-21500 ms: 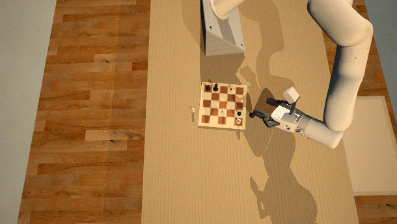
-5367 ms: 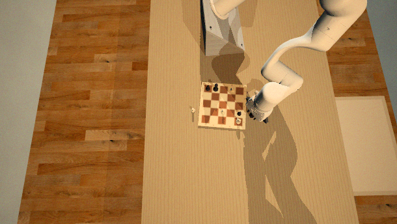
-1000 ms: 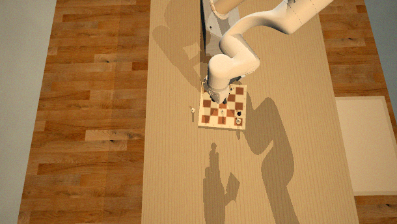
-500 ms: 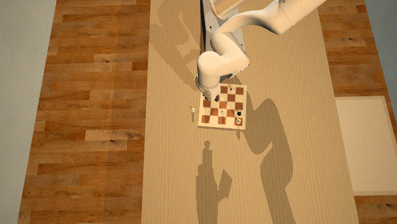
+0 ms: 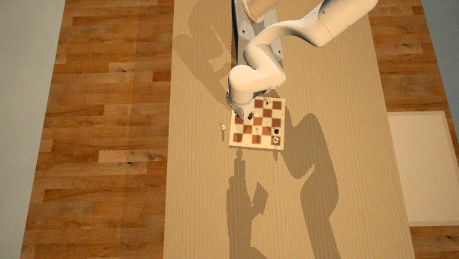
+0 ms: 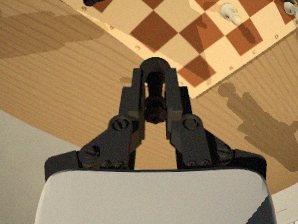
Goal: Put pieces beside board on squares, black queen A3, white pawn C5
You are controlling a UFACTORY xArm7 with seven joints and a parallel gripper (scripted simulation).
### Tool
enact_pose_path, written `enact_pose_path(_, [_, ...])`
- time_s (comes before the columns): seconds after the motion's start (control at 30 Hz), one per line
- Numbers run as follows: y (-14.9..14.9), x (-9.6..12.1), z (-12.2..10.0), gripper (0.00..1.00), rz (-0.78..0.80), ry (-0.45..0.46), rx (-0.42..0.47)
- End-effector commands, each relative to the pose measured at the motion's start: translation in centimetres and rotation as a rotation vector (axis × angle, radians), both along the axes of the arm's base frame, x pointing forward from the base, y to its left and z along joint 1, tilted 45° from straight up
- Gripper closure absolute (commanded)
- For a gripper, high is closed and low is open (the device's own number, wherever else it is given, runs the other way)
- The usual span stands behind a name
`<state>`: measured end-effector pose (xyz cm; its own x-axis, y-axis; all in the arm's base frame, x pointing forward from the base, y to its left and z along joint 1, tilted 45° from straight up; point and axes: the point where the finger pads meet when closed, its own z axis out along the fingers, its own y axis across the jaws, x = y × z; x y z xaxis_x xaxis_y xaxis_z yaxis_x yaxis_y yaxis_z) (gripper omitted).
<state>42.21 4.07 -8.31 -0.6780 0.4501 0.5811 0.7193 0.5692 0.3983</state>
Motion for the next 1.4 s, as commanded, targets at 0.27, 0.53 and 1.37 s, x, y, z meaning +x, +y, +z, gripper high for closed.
enact_pose_path(0.27, [3.4,-0.5,-3.8,1.0,-0.004,-0.005,-0.003])
enact_pose_path(0.53, [4.3,-0.7,-4.7,1.0,-0.004,-0.005,-0.003])
enact_pose_path(1.37, [4.3,-0.7,-4.7,1.0,-0.004,-0.005,-0.003])
